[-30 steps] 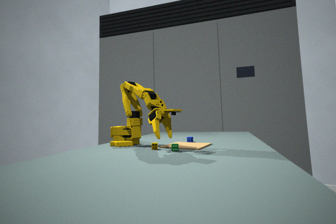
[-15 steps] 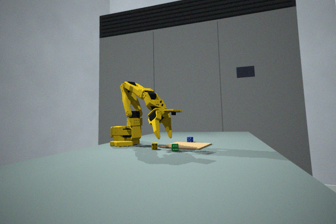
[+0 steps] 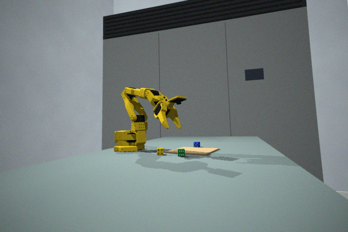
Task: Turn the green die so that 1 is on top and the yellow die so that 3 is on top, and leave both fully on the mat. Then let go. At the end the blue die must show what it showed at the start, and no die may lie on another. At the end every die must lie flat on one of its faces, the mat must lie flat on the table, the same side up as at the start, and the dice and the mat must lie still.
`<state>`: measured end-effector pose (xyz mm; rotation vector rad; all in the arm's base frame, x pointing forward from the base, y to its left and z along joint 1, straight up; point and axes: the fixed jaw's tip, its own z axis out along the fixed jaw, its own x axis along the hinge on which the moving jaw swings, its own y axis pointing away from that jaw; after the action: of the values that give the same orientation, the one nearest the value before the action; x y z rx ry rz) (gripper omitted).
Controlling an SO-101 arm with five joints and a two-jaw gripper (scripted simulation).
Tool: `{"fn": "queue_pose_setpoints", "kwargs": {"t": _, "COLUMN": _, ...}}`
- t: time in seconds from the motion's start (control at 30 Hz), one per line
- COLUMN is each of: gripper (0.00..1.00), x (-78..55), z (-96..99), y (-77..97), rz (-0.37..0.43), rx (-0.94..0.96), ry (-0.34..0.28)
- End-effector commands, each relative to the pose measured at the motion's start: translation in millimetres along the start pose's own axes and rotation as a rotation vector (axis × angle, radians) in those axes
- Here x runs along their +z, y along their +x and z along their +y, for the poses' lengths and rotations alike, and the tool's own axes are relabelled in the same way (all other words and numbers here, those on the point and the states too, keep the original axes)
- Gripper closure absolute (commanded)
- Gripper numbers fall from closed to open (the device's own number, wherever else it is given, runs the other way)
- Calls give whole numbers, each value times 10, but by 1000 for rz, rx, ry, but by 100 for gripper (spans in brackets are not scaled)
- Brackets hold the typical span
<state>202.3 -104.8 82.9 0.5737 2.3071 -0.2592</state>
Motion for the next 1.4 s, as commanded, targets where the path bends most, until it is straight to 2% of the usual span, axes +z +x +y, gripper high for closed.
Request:
{"fn": "queue_pose_setpoints", "kwargs": {"t": 0.0, "gripper": 72, "x": -202, "z": 18, "y": -300, "rz": -167, "rx": -1, "ry": -5}}
{"fn": "queue_pose_setpoints", "kwargs": {"t": 0.17, "gripper": 72, "x": -379, "z": 14, "y": -457, "rz": -282, "rx": 0, "ry": -3}}
{"fn": "queue_pose_setpoints", "kwargs": {"t": 0.3, "gripper": 72, "x": -442, "z": 13, "y": -505, "rz": -322, "rx": 0, "ry": -2}}
{"fn": "queue_pose_setpoints", "kwargs": {"t": 1.03, "gripper": 72, "x": -449, "z": 11, "y": -507, "rz": -323, "rx": -20, "ry": 2}}
{"fn": "queue_pose_setpoints", "kwargs": {"t": 1.37, "gripper": 72, "x": -447, "z": 5, "y": -499, "rz": -314, "rx": -86, "ry": 14}}
